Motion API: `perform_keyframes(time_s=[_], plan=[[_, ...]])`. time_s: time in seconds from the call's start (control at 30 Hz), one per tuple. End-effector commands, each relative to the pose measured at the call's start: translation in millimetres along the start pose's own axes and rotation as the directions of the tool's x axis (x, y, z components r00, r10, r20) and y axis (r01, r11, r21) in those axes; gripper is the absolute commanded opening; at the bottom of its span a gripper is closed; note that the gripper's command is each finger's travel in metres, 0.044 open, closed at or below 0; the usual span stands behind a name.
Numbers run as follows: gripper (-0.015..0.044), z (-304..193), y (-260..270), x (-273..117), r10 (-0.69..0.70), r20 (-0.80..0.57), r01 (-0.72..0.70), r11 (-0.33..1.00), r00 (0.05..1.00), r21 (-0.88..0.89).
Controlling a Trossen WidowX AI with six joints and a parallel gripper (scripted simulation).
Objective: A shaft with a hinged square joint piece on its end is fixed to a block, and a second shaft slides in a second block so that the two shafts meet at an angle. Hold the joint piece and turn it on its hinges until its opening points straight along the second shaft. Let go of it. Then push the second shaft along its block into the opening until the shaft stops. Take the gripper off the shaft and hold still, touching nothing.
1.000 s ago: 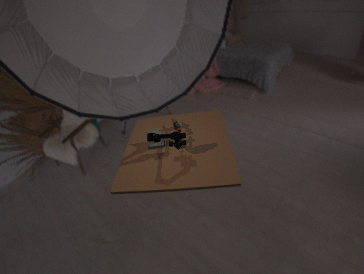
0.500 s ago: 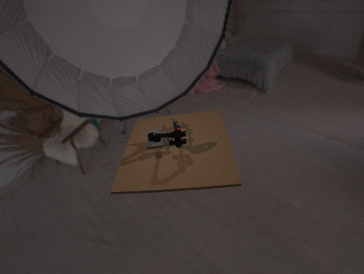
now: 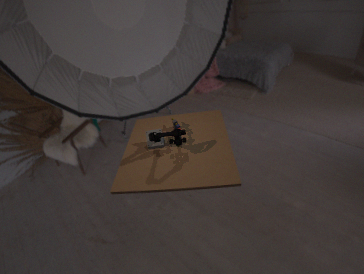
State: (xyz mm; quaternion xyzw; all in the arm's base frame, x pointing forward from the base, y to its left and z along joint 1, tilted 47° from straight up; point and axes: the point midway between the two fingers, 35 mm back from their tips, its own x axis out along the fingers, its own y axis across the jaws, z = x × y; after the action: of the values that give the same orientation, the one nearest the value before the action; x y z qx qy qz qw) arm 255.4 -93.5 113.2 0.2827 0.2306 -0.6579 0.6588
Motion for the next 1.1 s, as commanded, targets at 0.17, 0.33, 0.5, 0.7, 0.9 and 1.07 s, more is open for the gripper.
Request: perform_keyframes(time_s=[0.17, 0.33, 0.5, 0.7, 0.9, 1.07], plan=[[0.0000, -16.2, 0.0, 0.3, 0.000, -0.011, 0.000, 1.000, 1.000, -0.002], [0.0000, -21.0, -0.1, 0.2, 0.000, -0.011, 0.000, 1.000, 1.000, -0.002], [0.0000, -16.8, -0.2, 0.0, 0.000, 0.000, 0.000, 1.000, 1.000, 0.000], [0.0000, -16.8, -0.2, 0.0, 0.000, 0.000, 0.000, 1.000, 1.000, 0.000], [0.0067, -16.8, -0.2, 0.0, 0.000, 0.000, 0.000, 1.000, 1.000, 0.000], [0.0119, -16.8, -0.2, 0.0, 0.000, 0.000, 0.000, 1.000, 1.000, 0.000]])
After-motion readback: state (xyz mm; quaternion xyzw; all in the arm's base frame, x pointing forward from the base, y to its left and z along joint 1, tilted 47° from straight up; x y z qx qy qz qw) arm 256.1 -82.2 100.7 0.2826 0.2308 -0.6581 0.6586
